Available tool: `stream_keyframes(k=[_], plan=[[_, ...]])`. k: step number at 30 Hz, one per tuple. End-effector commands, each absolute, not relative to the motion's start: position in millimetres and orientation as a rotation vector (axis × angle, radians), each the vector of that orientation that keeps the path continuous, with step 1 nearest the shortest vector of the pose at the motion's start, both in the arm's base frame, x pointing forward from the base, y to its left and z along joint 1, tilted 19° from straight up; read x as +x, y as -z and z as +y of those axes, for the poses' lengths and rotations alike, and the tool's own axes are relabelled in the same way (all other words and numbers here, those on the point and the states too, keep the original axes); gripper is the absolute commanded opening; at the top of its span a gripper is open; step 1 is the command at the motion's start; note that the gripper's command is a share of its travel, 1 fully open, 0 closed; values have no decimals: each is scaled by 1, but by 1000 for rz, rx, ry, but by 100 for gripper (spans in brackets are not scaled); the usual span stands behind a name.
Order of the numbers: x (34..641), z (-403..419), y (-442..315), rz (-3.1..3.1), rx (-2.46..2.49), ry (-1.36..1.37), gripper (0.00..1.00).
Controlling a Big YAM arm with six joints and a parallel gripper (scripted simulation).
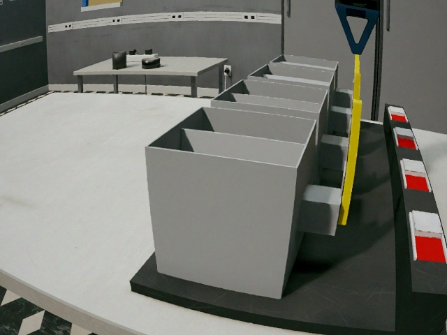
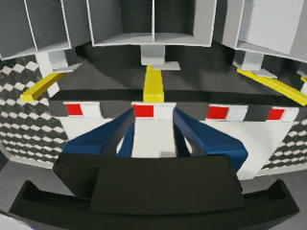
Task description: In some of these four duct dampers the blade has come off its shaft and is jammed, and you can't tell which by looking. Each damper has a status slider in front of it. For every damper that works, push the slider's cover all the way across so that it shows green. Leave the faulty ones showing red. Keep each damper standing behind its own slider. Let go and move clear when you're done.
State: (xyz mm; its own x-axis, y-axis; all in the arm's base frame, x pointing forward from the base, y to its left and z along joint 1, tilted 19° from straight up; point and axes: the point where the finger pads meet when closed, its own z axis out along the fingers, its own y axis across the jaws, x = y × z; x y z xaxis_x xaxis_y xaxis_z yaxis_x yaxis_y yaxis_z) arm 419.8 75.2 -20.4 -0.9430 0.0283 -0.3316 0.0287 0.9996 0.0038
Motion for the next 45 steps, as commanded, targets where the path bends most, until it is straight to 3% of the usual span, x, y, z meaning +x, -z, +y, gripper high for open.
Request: stream_keyframes(k=[1, 45], plan=[[416, 76, 21, 2811, 46, -1, 36], [445, 75, 66, 2788, 43, -5, 36]])
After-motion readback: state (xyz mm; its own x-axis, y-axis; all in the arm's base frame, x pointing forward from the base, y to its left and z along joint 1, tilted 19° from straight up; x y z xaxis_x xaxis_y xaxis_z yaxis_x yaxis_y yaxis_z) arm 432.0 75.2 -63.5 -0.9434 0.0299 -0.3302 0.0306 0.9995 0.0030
